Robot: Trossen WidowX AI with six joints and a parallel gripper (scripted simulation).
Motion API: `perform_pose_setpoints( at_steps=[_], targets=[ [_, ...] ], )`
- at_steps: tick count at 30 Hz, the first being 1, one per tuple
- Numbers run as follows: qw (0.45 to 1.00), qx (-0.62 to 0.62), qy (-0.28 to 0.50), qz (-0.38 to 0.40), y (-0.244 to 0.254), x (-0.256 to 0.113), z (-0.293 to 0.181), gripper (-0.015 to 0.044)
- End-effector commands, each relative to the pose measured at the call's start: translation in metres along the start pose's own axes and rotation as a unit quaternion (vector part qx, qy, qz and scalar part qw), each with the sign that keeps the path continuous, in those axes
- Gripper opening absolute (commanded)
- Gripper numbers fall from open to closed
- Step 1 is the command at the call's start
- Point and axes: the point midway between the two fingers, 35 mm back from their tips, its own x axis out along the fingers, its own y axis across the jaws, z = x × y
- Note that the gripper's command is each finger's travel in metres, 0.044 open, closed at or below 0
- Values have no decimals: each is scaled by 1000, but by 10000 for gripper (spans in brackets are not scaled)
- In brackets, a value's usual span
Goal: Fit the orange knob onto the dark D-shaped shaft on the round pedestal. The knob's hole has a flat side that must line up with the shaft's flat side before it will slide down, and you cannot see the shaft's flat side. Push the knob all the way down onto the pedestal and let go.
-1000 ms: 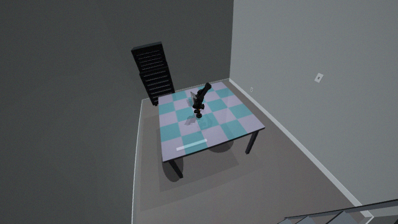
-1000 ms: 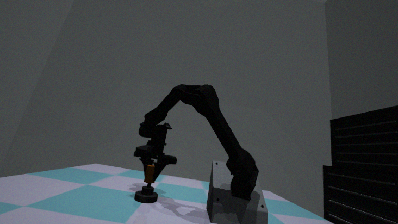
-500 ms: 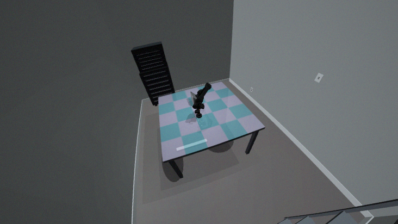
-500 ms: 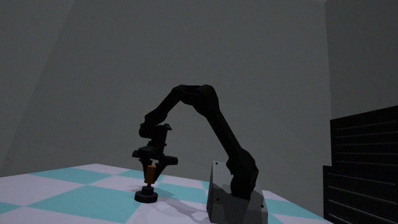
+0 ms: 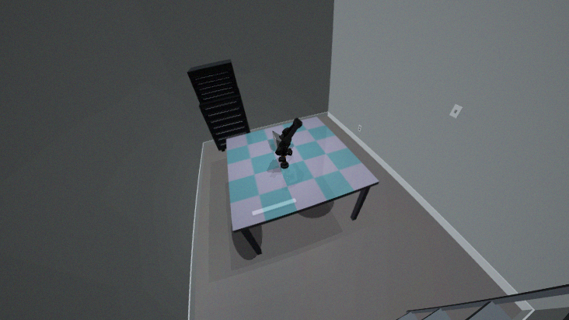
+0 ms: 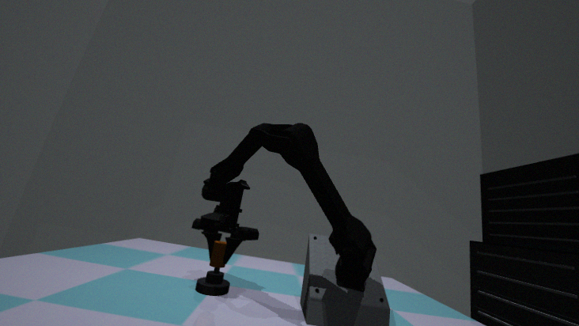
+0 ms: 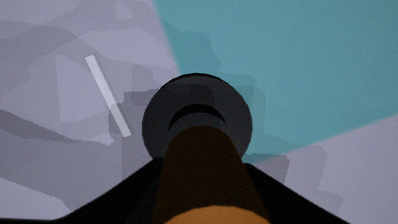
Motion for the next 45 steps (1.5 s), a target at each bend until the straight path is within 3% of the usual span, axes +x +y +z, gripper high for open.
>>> perform_pose_setpoints(
  at_steps=[1, 8, 15, 45],
  targets=[
    [1000, -3, -1, -1, -1, 1, 1, 0],
    [1000, -8, -1, -1, -1, -4, 1, 0],
    [994, -108, -1, -1, -1, -3, -1, 0],
    [994, -108, -1, -1, -1, 1, 1, 0]
  ],
)
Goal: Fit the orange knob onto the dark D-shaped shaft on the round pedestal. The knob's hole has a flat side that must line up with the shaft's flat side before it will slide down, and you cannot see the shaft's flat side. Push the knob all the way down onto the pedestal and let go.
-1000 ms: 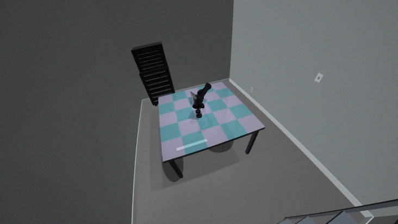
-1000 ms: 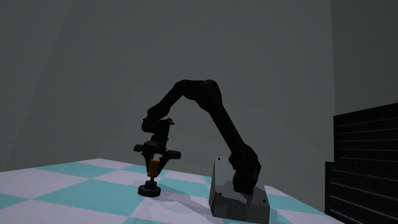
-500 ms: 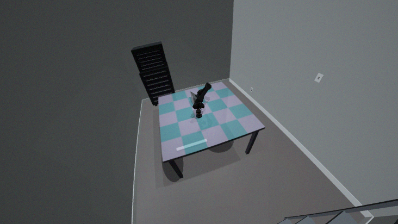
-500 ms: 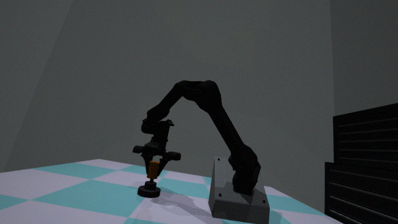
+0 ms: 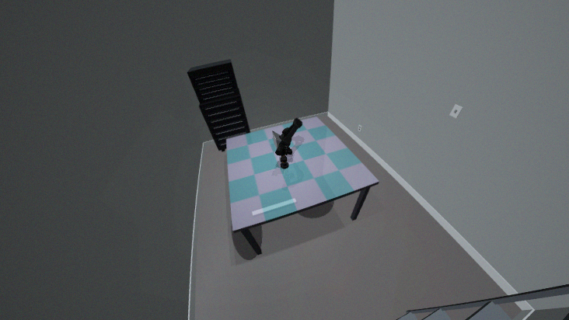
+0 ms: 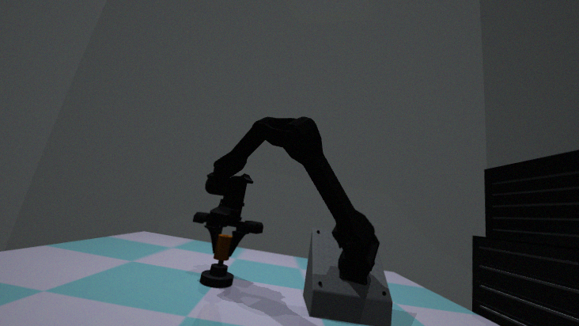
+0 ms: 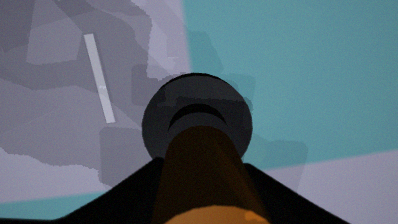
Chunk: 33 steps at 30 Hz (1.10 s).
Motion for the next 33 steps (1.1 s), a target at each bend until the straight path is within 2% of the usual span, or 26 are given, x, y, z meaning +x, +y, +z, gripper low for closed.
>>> perform_pose_setpoints(
  at_steps=[1, 7, 14, 33],
  targets=[
    [1000, -3, -1, -1, -1, -1, 1, 0],
    [1000, -8, -1, -1, -1, -4, 1, 0],
    [994, -108, -1, -1, 0, -2, -1, 0],
    [994, -108, -1, -1, -1, 1, 0, 0]
  ],
)
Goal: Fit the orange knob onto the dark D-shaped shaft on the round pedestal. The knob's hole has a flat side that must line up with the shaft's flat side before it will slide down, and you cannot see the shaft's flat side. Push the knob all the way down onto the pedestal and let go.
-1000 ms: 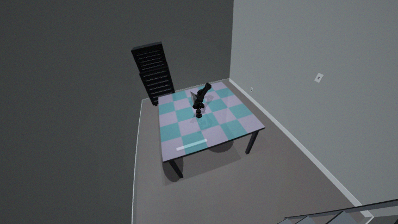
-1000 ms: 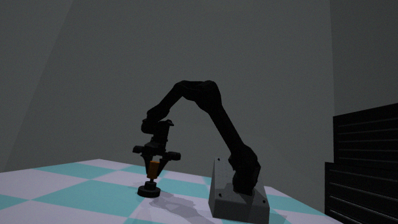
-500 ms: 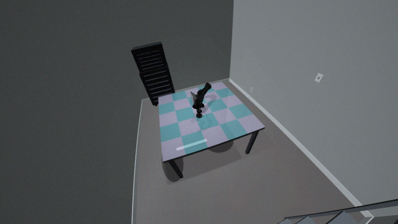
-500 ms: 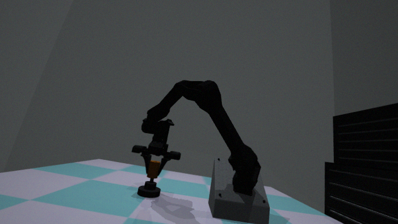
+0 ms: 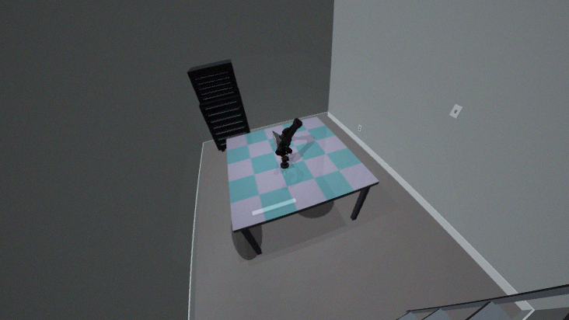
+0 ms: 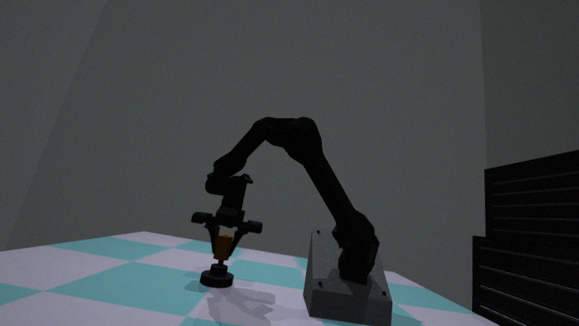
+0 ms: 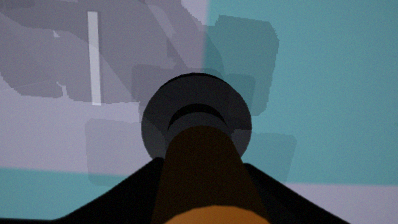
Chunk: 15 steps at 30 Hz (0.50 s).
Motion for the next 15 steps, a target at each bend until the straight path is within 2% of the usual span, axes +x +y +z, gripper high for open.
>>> perform_pose_setpoints(
  at_steps=[1, 15],
  targets=[
    [1000, -2, -1, -1, 0, 1, 0, 0],
    [1000, -2, -1, -1, 2, 1, 0, 0]
  ],
)
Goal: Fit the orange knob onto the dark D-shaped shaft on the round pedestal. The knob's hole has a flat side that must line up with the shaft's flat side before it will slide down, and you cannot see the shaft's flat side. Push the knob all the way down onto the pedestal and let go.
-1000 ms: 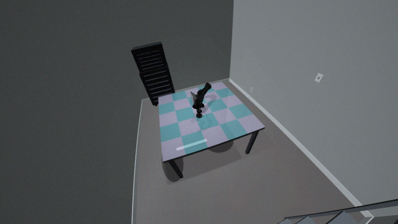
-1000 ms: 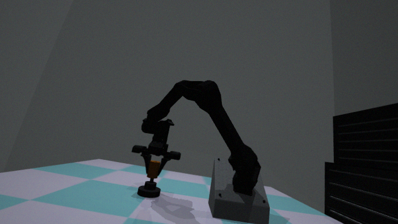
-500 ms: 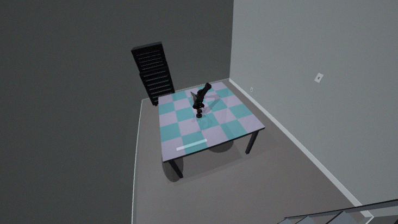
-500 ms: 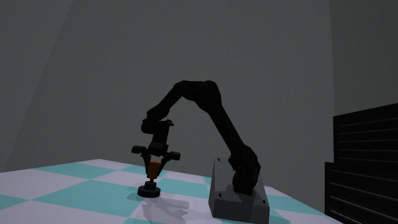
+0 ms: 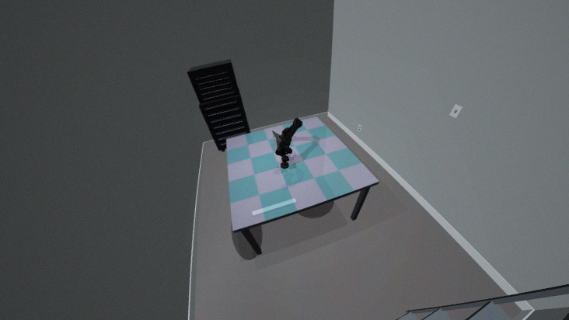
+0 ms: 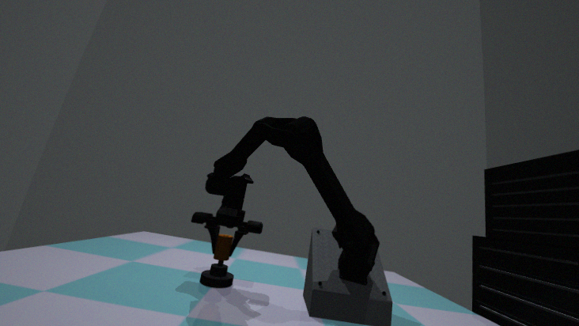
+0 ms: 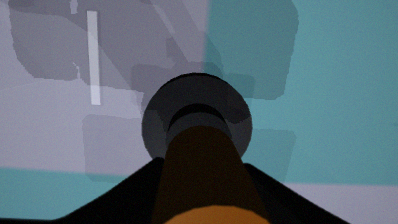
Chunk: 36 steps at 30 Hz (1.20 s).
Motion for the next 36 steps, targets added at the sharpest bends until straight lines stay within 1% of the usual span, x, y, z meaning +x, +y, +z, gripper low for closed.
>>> perform_pose_setpoints(
  at_steps=[1, 10, 17, 36],
  targets=[
    [1000, -1, -1, 0, 1, 1, 0, 0],
    [1000, -6, -1, 0, 1, -5, 0, 0],
    [994, -106, -1, 0, -2, -2, -1, 0],
    [994, -106, -1, 0, 0, 0, 0, 0]
  ],
)
